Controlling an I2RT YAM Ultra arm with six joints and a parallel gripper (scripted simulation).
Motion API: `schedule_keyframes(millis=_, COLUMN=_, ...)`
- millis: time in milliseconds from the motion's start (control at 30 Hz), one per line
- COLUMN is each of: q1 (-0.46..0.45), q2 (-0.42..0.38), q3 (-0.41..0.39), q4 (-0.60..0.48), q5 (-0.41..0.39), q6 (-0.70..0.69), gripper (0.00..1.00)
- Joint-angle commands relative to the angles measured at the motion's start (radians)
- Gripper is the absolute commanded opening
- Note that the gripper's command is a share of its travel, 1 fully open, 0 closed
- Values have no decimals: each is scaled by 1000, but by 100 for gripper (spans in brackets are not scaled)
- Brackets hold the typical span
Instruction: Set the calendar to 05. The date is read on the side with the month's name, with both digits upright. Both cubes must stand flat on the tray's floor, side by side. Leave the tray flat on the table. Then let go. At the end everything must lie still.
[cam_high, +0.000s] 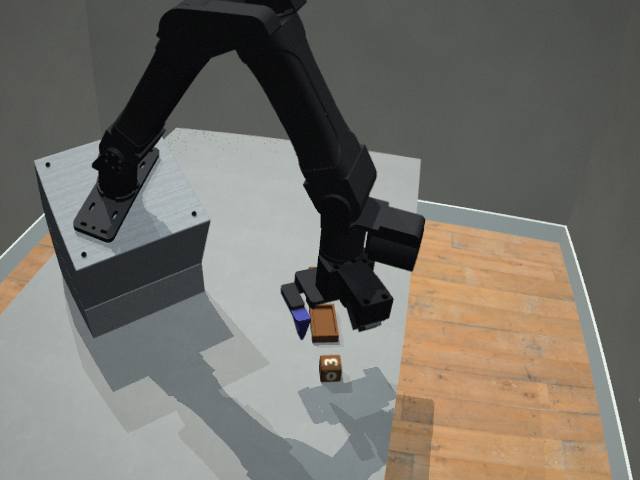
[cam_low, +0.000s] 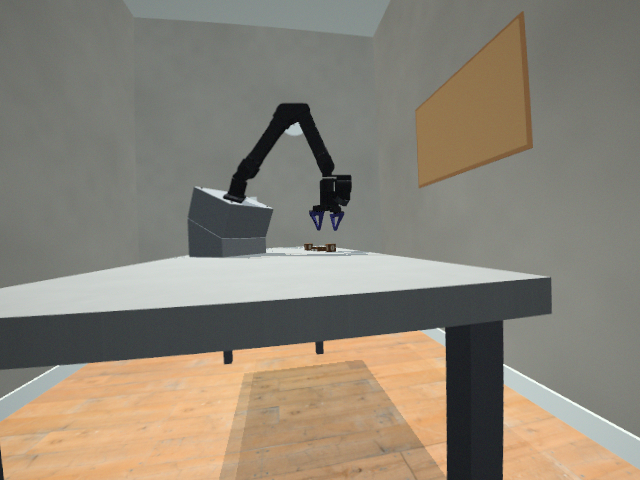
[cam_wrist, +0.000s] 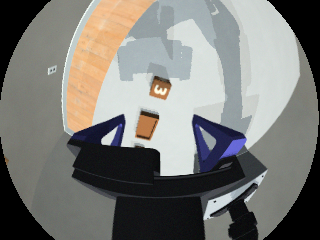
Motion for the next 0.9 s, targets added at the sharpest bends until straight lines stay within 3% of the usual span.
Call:
schedule_keyframes(millis=0, q1=0, q2=-16, q3=15, q4=-1, q5=-4, q6=98, gripper=100)
schedule_keyframes(millis=167, q1=-35, q2=-23, q3=21, q4=-4, q5=-13, q6=233, gripper=100)
schedule_keyframes(millis=367, q1=-44, q2=-25, q3=23, q4=-5, q5=-15, q6=265, gripper=100)
schedule_keyframes(millis=400, q1=-44, q2=-25, q3=23, q4=-5, q5=-15, q6=265, gripper=47)
schedule_keyframes(millis=867, q1=-44, q2=-25, q3=23, q4=-5, q5=-15, q6=265, gripper=47)
